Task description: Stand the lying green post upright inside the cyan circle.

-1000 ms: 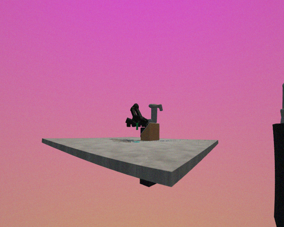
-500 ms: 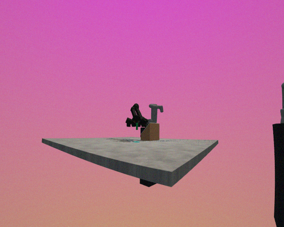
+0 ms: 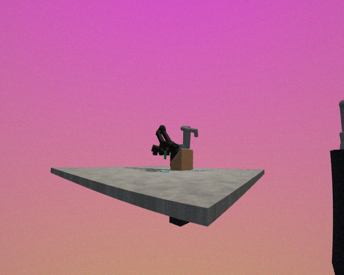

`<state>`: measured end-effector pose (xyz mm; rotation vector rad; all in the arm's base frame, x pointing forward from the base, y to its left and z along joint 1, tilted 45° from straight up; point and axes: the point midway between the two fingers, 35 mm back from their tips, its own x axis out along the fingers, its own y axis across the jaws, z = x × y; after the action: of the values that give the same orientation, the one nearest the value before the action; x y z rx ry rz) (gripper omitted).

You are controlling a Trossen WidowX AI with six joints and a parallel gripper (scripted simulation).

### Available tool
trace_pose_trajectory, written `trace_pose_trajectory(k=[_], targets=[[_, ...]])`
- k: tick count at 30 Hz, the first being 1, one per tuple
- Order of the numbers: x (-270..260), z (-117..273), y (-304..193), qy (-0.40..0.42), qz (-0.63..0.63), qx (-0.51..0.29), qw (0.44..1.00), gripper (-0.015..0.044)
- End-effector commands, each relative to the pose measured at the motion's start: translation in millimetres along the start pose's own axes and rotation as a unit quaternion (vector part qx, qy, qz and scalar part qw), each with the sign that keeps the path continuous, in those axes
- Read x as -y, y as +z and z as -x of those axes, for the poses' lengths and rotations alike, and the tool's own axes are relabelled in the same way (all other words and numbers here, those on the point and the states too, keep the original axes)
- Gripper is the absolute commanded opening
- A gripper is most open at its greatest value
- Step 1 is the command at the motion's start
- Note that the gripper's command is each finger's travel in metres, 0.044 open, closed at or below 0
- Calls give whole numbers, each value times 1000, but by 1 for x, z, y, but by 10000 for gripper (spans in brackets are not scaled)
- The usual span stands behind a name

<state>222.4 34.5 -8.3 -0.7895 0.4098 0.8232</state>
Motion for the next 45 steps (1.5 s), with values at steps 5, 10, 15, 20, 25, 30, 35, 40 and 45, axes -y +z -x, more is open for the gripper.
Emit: trace_pose_trajectory(k=[5,10,15,20,25,30,35,40,45], targets=[[1,-2,-16,5,0,-2,1000,22],[1,-3,-26,6,0,-3,1000,22],[1,-4,-35,6,0,-2,1000,22],[0,-5,-45,6,-1,-1,1000,22],[-2,-5,-55,4,-2,1,1000,22],[-4,-6,-65,1,-3,3,1000,22],[-6,-6,-73,-2,-3,6,1000,22],[-6,-8,-80,-2,-3,4,1000,22],[-6,-10,-93,-1,-3,2,1000,22]])
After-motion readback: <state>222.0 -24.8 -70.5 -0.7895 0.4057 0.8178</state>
